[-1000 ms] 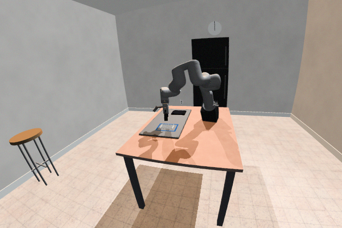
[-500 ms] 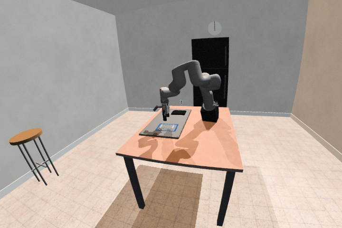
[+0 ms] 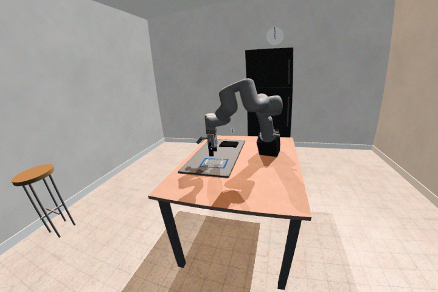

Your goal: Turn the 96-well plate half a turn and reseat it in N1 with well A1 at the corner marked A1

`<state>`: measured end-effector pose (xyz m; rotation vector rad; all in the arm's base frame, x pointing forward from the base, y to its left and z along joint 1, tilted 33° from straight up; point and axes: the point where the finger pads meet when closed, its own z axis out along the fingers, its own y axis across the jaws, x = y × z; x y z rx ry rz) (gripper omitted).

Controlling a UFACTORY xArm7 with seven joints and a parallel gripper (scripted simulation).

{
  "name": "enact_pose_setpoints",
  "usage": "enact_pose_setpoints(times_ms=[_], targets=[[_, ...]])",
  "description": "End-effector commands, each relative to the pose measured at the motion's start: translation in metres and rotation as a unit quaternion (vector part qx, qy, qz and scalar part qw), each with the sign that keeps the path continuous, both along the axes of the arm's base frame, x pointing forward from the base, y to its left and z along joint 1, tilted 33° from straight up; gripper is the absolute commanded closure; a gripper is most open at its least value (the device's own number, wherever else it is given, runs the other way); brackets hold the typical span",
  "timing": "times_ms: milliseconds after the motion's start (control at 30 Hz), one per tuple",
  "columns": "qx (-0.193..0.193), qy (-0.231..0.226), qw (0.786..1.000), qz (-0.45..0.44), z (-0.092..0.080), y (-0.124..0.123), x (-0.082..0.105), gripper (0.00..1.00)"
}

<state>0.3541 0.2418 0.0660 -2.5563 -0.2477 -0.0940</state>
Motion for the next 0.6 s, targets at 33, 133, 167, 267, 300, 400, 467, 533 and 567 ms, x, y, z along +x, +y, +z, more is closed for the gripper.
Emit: enact_pose_setpoints(times_ms=[33, 133, 167, 267, 300, 400, 467, 533, 567], targets=[[0.001, -0.001, 1.000, -0.001, -0.008, 0.005, 0.002, 0.00], [0.001, -0.001, 1.000, -0.001, -0.013, 0.008, 0.002, 0.00], [0.001, -0.001, 1.000, -0.001, -0.014, 0.009, 0.002, 0.00], [0.001, -0.001, 1.000, -0.001, -0.015, 0.010, 0.002, 0.00], [0.001, -0.001, 1.000, -0.001, -0.017, 0.011, 0.002, 0.00], [0.001, -0.001, 1.000, -0.001, -0.021, 0.013, 0.002, 0.00], [0.001, -0.001, 1.000, -0.001, -0.024, 0.015, 0.002, 0.00], [0.001, -0.001, 1.000, -0.001, -0.027, 0.017, 0.002, 0.00], [0.001, -0.001, 1.000, -0.001, -0.028, 0.018, 0.002, 0.00]])
